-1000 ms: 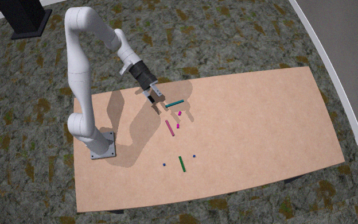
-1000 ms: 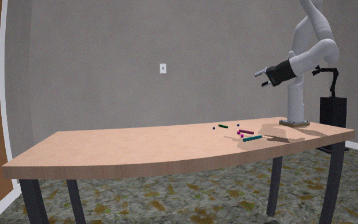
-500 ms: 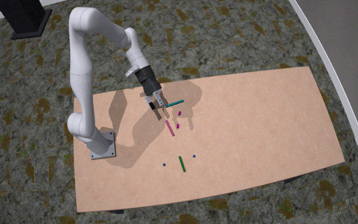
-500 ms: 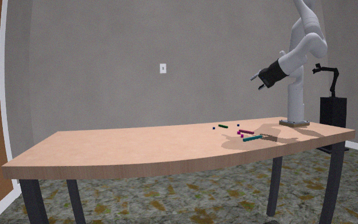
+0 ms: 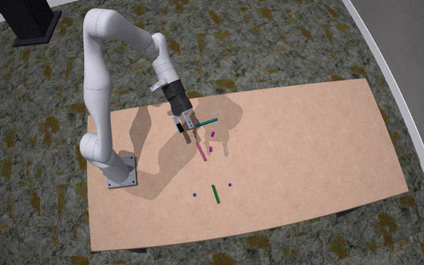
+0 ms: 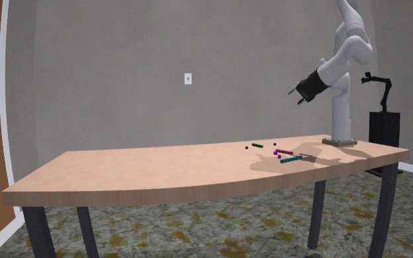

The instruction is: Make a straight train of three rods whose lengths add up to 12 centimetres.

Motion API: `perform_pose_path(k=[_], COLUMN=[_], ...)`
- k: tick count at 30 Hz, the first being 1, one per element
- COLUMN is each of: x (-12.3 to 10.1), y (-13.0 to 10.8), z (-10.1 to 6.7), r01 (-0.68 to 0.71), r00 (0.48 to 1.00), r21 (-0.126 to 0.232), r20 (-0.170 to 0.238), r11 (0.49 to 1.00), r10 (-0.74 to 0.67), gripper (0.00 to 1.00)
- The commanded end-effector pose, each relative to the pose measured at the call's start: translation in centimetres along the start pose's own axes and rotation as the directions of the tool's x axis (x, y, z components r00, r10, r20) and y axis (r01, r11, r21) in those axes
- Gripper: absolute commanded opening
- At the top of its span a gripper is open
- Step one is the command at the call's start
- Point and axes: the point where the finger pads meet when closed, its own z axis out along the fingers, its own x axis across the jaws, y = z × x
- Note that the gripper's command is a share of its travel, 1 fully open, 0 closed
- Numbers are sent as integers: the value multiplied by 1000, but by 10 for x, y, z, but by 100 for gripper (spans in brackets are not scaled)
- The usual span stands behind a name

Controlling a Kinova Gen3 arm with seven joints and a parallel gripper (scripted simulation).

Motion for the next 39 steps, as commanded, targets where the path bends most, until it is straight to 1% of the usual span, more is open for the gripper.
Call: perform_pose_path(k=[1, 5, 6, 15, 16, 22, 23, 32, 33, 39], x=[-2, -2, 0, 0, 2, 2, 4, 4, 6, 6], y=[-1, -1, -3, -3, -4, -4, -6, -6, -7, -7], z=[3, 3, 8, 8, 13, 13, 18, 18, 23, 23], r01=[-11, -11, -22, -22, -33, -33, -44, -44, -56, -56], r00=[1000, 1000, 999, 999, 996, 996, 992, 992, 986, 986], r21=[7, 7, 18, 18, 29, 29, 40, 40, 50, 50], r20=[-15, -15, -50, -50, -85, -85, -120, -120, -156, -156], r11=[1000, 1000, 1000, 1000, 999, 999, 998, 998, 997, 997], r10=[11, 11, 23, 23, 35, 35, 49, 49, 64, 64], gripper=[100, 100, 100, 100, 100, 100, 100, 100, 100, 100])
